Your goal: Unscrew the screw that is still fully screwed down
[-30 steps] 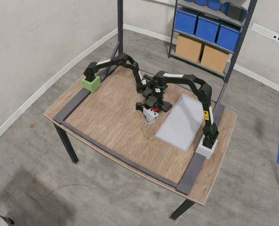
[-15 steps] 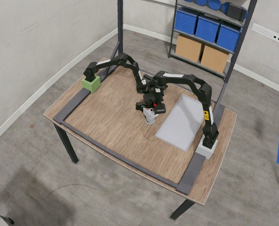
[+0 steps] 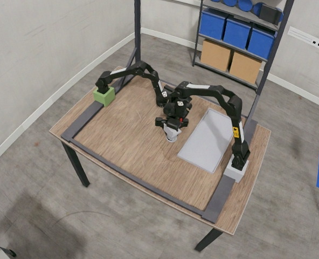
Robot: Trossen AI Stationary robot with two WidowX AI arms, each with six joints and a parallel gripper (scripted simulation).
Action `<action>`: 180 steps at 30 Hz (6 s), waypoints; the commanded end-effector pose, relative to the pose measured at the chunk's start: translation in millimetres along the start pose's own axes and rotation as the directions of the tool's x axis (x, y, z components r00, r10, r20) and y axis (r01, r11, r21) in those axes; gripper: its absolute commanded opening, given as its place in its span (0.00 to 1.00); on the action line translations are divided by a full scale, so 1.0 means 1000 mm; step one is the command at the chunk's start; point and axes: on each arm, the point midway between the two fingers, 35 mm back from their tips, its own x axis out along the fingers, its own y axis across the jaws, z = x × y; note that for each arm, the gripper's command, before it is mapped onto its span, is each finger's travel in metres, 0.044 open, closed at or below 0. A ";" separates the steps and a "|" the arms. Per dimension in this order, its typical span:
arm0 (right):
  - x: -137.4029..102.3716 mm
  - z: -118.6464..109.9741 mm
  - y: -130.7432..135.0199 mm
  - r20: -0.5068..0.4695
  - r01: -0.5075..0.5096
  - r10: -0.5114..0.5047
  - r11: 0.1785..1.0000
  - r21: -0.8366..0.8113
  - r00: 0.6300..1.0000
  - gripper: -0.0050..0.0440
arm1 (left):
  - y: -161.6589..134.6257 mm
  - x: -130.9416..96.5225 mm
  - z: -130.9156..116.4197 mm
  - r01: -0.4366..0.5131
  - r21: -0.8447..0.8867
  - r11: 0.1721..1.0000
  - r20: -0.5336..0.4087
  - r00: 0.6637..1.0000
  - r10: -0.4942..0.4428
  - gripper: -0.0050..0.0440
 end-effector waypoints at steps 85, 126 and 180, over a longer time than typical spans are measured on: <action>0.002 0.015 0.005 0.012 0.000 0.000 0.999 0.035 1.000 0.60 | -0.001 -0.011 0.004 -0.009 0.104 -0.995 0.036 0.999 -0.005 0.61; 0.002 0.015 0.005 0.012 0.000 0.000 0.999 0.035 1.000 0.60 | 0.000 -0.020 0.007 -0.015 0.102 -0.995 0.053 0.999 -0.010 0.61; 0.002 0.015 0.005 0.012 0.000 0.000 0.999 0.035 1.000 0.60 | 0.000 -0.014 0.005 -0.010 0.104 -0.995 0.038 0.999 -0.007 0.37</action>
